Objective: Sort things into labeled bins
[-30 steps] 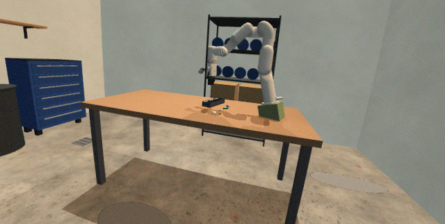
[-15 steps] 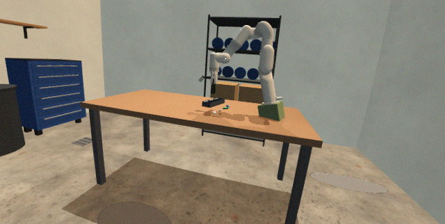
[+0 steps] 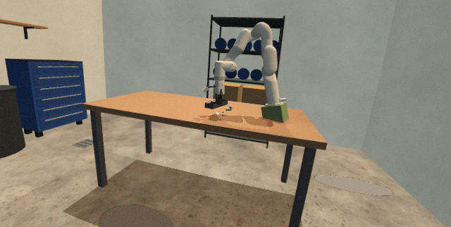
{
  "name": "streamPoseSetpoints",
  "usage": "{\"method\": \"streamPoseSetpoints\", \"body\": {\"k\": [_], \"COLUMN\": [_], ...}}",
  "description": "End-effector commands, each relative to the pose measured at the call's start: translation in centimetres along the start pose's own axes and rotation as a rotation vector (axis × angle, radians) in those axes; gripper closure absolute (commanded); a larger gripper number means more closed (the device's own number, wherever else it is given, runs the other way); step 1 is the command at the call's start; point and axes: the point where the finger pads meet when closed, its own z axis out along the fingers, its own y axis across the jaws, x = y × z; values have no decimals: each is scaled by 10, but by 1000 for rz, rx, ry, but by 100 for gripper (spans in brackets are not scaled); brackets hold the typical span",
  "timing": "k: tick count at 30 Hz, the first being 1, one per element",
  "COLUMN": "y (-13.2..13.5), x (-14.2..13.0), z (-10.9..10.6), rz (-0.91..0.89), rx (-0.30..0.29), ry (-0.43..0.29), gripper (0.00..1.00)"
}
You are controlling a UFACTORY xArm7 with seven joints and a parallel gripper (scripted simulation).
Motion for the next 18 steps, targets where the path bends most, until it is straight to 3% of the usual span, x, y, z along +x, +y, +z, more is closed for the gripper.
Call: {"method": "streamPoseSetpoints", "body": {"k": [1,18], "y": [-8,-8], "x": [7,7], "z": [9,9], "rz": [-157,-541], "rx": [-6,-29], "ry": [5,4], "gripper": [59,59]}}
